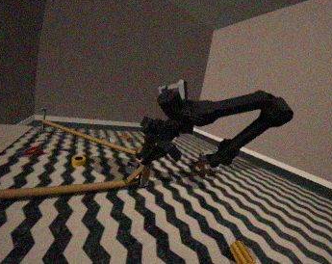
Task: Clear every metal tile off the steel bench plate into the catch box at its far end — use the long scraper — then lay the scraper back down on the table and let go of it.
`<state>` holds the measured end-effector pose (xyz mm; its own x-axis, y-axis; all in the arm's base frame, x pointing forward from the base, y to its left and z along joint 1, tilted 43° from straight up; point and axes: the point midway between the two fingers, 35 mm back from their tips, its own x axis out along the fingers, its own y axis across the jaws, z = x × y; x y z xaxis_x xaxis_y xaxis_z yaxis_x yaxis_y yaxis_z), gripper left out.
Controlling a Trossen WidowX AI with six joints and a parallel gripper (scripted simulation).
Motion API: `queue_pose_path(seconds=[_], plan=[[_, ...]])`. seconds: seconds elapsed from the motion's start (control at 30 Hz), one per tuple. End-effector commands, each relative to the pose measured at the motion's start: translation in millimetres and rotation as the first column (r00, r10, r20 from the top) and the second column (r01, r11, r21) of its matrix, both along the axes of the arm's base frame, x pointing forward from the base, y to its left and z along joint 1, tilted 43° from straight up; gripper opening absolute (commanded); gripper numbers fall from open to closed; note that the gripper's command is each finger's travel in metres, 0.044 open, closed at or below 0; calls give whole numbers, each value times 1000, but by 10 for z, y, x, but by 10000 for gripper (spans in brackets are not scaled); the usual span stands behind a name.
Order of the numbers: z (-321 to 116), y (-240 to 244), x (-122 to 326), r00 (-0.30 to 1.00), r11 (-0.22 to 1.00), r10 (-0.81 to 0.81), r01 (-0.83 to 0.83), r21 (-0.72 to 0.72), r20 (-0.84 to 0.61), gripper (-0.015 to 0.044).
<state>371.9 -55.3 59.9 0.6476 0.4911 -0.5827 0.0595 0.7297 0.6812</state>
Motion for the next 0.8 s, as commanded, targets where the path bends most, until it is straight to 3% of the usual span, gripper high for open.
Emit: queue_pose_path(seconds=[0.0, 0.77], plan=[[38, -12, -72, 1000, 1000, -3, 3, -5, 18, 0], [-15, 48, -292, 1000, 1000, -4, 4, -2, 11, 0]])
